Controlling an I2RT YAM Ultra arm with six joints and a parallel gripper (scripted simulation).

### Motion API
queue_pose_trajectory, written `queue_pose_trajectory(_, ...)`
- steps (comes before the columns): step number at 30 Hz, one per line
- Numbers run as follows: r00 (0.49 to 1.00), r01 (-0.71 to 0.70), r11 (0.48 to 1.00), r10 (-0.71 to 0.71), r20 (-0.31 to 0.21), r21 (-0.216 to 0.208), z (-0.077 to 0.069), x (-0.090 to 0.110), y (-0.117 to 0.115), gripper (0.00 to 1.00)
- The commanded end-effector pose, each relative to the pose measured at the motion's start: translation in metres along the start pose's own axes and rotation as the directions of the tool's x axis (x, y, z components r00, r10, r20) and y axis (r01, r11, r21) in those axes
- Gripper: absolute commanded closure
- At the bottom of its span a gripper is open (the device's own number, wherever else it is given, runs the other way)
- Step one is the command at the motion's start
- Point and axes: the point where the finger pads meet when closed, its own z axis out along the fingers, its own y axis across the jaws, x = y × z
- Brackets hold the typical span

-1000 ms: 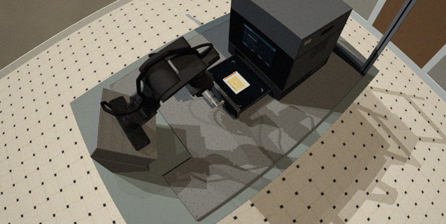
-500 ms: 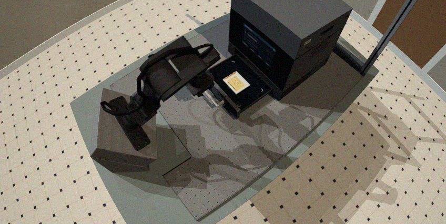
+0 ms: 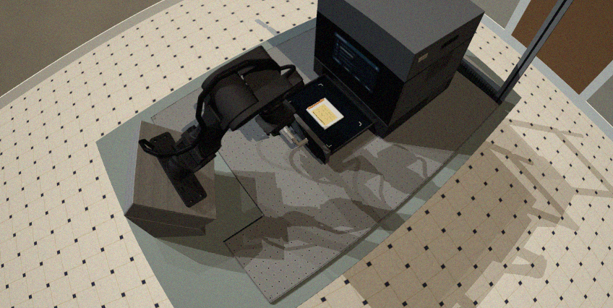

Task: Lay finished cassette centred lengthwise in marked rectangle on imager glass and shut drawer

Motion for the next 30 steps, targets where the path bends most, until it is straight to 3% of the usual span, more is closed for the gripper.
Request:
queue_pose_trajectory(1,1.000,-0.009,0.999,0.009,0.015,0.031,0.004,-0.002,-0.009,0.65)
queue_pose_trajectory(11,1.000,-0.018,0.999,0.017,0.014,0.051,0.016,-0.001,-0.020,0.65)
queue_pose_trajectory(30,1.000,-0.017,0.999,0.017,0.014,0.051,0.040,-0.001,-0.020,0.65)
